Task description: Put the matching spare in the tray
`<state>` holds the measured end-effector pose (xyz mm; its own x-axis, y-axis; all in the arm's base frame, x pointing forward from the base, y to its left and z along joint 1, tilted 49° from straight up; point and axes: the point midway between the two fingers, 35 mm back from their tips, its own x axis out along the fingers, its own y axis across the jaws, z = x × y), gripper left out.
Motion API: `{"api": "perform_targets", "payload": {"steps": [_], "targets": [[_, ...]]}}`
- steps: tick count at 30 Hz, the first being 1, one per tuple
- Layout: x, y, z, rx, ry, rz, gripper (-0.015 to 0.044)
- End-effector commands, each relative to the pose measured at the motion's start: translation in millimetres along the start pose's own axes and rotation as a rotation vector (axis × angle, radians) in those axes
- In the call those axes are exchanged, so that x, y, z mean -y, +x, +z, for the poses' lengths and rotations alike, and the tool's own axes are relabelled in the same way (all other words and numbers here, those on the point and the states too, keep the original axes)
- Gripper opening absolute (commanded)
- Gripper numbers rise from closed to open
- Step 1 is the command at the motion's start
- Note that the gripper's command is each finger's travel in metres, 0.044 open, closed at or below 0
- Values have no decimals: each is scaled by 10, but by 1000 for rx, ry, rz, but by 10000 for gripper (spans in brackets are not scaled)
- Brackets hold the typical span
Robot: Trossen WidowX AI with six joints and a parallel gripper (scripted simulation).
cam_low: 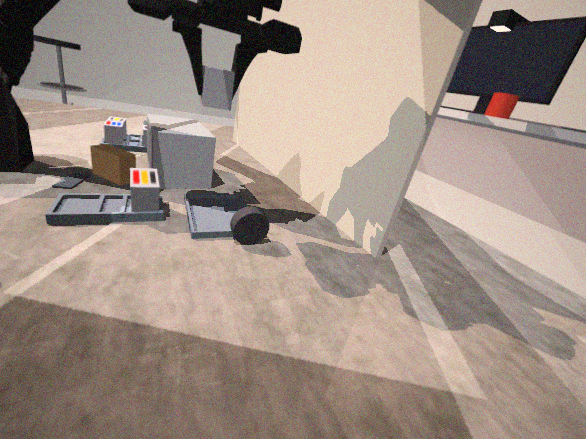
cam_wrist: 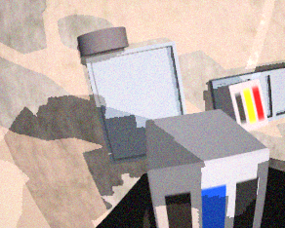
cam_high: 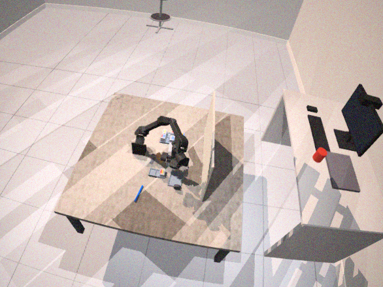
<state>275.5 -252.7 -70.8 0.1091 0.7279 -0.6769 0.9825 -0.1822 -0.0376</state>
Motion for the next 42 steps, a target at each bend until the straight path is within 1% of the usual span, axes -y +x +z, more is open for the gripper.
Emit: {"api": "perform_targets", "payload": {"steps": [1,5,42], "targets": [[-144,29,-24,-5,5,4,0],[-238,56,-49,-8,4,3,0],[-295,333,-28,-5,4,4,0]]}}
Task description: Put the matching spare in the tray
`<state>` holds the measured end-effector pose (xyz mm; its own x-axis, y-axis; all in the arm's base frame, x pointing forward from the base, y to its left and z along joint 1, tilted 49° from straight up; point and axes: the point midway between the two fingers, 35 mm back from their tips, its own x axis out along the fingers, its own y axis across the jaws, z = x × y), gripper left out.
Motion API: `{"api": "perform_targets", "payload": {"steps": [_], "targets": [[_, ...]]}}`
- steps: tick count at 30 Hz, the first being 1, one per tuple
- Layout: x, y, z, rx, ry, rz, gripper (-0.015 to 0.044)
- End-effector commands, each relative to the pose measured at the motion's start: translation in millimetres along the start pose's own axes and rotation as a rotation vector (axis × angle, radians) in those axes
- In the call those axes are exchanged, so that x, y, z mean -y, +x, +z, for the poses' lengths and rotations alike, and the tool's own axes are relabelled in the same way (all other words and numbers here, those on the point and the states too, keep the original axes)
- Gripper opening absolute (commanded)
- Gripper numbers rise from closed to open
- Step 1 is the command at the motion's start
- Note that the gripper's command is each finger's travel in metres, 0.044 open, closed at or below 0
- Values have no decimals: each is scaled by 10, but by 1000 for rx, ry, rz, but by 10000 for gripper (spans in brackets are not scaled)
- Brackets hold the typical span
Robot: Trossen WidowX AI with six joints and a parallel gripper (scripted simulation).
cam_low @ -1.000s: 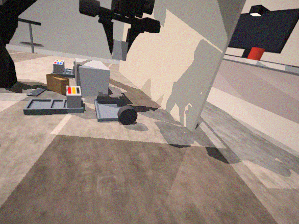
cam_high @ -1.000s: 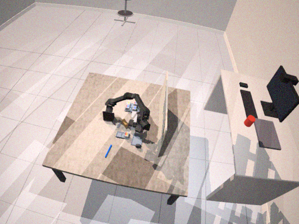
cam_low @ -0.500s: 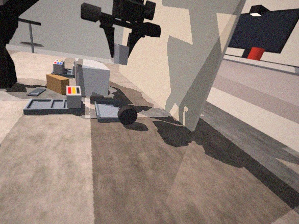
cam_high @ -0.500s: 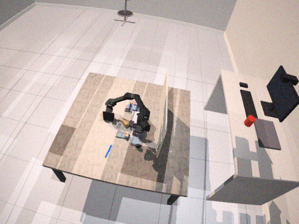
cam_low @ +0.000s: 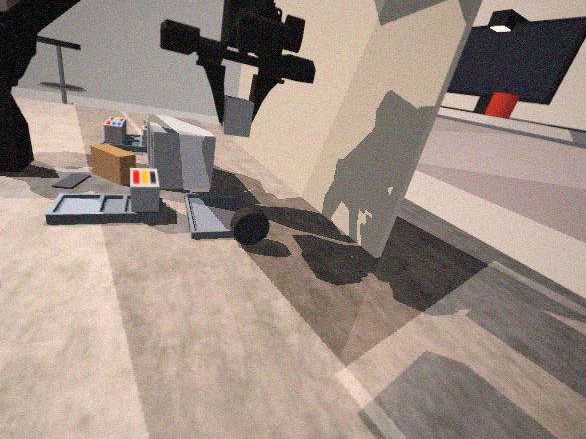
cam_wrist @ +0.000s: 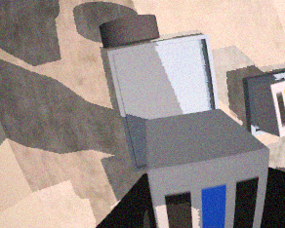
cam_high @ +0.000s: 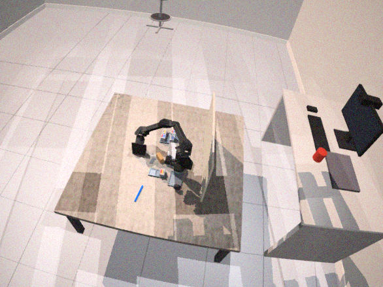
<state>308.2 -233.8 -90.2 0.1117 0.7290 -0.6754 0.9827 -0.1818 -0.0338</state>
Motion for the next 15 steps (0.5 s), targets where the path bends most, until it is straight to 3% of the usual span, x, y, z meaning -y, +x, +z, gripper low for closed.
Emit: {"api": "perform_targets", "payload": {"steps": [1,15], "targets": [[-1,36,4,-3,7,2,0],[-17,149,11,-3,7,3,0]]}}
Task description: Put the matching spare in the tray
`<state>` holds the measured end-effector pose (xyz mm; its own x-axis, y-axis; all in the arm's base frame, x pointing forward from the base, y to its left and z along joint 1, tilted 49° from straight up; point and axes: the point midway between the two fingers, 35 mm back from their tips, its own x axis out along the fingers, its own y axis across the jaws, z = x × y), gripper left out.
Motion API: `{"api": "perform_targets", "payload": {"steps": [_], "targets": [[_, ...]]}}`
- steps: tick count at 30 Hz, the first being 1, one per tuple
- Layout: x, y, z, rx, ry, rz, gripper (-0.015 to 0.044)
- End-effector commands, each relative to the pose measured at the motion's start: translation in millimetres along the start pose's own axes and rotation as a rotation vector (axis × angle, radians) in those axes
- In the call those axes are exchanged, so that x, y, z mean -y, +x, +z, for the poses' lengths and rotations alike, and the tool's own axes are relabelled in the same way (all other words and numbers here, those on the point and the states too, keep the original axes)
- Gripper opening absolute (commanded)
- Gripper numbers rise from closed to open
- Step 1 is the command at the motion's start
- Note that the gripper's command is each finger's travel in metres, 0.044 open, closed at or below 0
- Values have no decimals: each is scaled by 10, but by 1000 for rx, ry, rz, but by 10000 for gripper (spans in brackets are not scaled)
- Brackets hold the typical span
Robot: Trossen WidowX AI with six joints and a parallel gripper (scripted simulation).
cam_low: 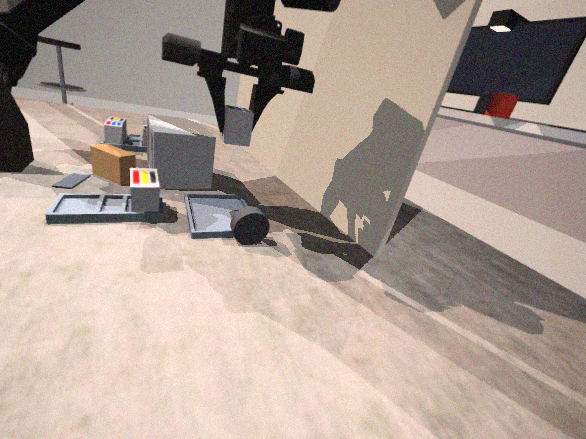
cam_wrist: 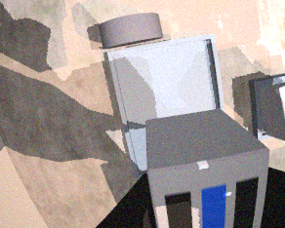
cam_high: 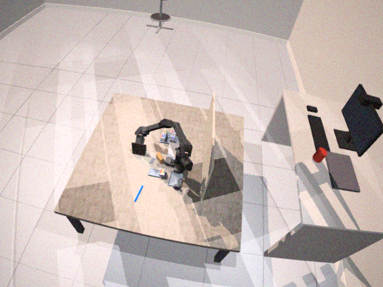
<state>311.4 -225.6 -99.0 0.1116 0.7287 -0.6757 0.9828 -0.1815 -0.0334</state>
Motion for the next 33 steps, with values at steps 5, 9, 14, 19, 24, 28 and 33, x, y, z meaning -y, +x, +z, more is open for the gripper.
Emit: {"api": "perform_targets", "payload": {"steps": [5,9,14,19,24,28,33], "targets": [[-2,66,7,-3,8,3,0],[-5,99,8,-3,8,3,0],[-9,139,9,-3,8,3,0],[-12,179,10,-3,8,3,0],[-15,219,10,-3,8,3,0],[-16,251,11,-3,7,3,0],[-18,292,11,-3,7,3,0]]}}
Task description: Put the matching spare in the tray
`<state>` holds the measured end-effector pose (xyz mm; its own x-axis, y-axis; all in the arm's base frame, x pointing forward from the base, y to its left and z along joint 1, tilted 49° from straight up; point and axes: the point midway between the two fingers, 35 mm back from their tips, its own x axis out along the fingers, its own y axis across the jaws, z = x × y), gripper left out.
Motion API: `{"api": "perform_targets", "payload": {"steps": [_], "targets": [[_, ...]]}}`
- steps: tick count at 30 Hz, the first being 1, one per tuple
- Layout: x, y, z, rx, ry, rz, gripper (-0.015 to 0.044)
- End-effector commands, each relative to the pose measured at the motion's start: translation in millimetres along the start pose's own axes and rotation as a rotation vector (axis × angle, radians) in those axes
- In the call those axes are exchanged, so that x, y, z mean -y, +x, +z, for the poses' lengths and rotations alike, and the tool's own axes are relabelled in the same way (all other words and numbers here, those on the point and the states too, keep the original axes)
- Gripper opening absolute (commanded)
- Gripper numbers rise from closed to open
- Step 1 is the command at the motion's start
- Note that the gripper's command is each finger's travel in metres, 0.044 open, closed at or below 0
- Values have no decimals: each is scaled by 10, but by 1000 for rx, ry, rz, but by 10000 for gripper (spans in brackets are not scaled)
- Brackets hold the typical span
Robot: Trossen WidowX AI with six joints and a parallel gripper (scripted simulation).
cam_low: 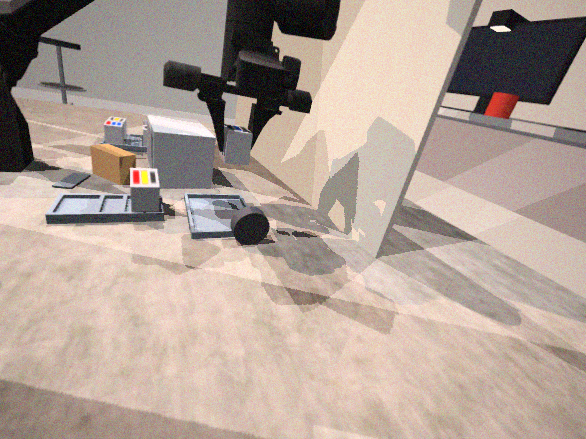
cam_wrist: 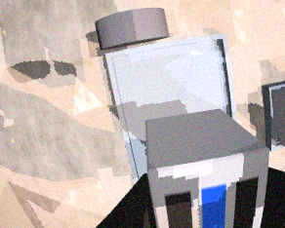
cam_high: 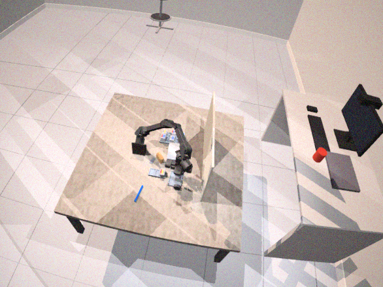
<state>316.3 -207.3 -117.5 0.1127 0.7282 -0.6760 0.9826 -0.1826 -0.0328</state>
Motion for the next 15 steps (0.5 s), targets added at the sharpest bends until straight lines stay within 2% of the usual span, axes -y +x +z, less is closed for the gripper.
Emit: {"api": "perform_targets", "payload": {"steps": [1,15], "targets": [[3,36,2,-3,7,2,0],[2,148,0,-4,7,2,0]]}}
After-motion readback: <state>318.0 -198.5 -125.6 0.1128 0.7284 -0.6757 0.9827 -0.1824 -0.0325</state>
